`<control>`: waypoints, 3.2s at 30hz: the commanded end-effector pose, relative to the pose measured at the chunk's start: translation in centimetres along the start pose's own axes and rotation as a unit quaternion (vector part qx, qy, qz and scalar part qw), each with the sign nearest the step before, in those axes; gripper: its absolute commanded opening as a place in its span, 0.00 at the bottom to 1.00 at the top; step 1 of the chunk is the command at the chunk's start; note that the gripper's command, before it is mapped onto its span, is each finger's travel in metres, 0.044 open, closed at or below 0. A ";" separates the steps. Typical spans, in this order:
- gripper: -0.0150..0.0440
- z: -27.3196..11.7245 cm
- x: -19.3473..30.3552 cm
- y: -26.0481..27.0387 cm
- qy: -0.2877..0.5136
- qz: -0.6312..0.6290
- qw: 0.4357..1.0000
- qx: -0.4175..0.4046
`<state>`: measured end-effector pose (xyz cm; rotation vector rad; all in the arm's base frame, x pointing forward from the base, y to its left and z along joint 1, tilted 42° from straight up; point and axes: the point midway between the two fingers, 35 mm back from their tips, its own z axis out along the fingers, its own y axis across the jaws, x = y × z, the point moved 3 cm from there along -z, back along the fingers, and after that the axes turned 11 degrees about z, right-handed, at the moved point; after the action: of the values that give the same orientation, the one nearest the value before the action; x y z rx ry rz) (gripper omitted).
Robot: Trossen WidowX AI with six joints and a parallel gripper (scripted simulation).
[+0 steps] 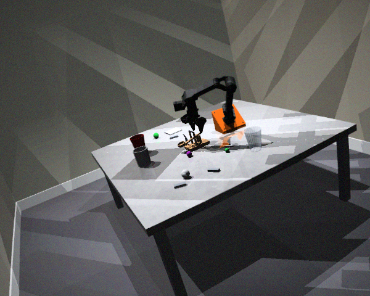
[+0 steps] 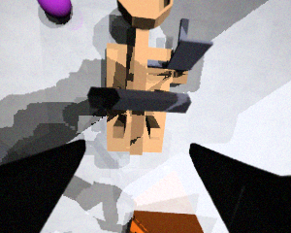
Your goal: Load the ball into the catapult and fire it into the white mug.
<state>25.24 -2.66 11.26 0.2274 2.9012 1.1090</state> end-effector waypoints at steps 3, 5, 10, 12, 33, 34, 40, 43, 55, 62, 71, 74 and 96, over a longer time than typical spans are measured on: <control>1.00 1.3 0.2 0.1 0.004 0.003 1.000 -0.002; 1.00 1.6 0.2 0.1 0.004 0.003 1.000 -0.002; 1.00 2.5 0.2 0.1 0.004 0.003 1.000 -0.002; 1.00 2.8 0.2 0.1 0.004 0.003 1.000 -0.003; 1.00 5.4 0.4 0.2 0.004 0.003 1.000 -0.004; 1.00 5.4 0.4 0.2 0.004 0.003 1.000 -0.004; 0.78 5.1 0.2 0.2 0.001 0.000 1.000 -0.002; 0.64 5.1 0.2 0.2 0.001 0.000 1.000 -0.002; 0.28 2.6 0.1 0.1 0.001 0.000 1.000 -0.001; 0.25 0.1 0.1 0.0 0.002 -0.011 1.000 -0.002; 0.25 0.2 -1.0 -1.5 0.002 -0.162 0.987 -0.002; 0.25 0.2 -1.4 -2.1 0.002 -0.213 0.977 -0.002; 0.25 0.5 -4.6 -7.1 0.002 -0.495 0.869 -0.003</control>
<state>28.36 -7.50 6.09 -1.0745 2.4177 0.8986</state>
